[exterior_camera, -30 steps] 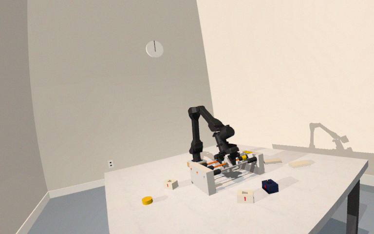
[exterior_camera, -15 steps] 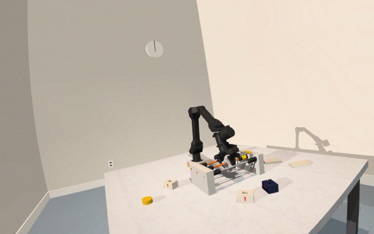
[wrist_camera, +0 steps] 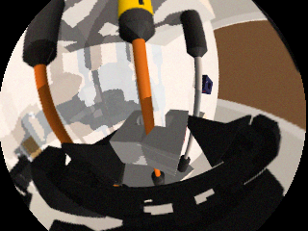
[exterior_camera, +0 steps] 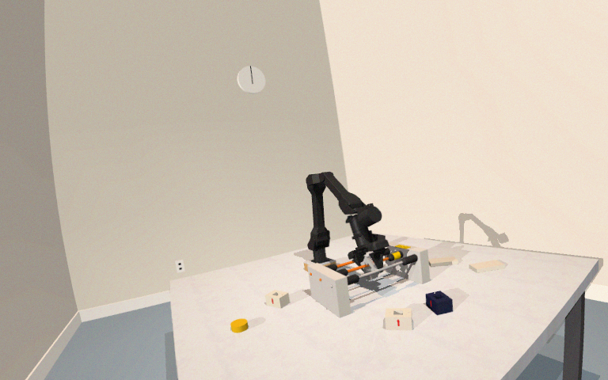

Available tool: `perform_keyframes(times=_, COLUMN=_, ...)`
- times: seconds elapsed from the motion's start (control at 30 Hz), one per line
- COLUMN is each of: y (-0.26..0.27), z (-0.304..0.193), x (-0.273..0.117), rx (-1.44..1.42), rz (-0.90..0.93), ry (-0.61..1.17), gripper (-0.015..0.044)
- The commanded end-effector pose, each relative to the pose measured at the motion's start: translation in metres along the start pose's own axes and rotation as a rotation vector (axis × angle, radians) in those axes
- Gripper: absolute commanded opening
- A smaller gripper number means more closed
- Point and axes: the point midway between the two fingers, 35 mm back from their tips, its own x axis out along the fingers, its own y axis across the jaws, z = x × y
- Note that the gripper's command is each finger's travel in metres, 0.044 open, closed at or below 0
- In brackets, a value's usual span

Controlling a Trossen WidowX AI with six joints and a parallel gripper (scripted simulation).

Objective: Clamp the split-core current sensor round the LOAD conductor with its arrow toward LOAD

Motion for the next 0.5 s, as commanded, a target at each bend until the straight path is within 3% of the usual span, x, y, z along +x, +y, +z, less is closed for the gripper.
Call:
perform_keyframes(times=0.0, y=0.0007, z=-0.0002, x=0.0002, rx=0.000, rz=0.003, ry=0.000, gripper=0.0073)
perform_keyframes(times=0.1, y=0.0007, z=-0.0002, x=0.0002, rx=0.000, rz=0.003, ry=0.000, gripper=0.0000)
perform_keyframes(times=0.47, y=0.0007, z=-0.0002, x=0.0002, rx=0.000, rz=0.003, ry=0.000, gripper=0.0000)
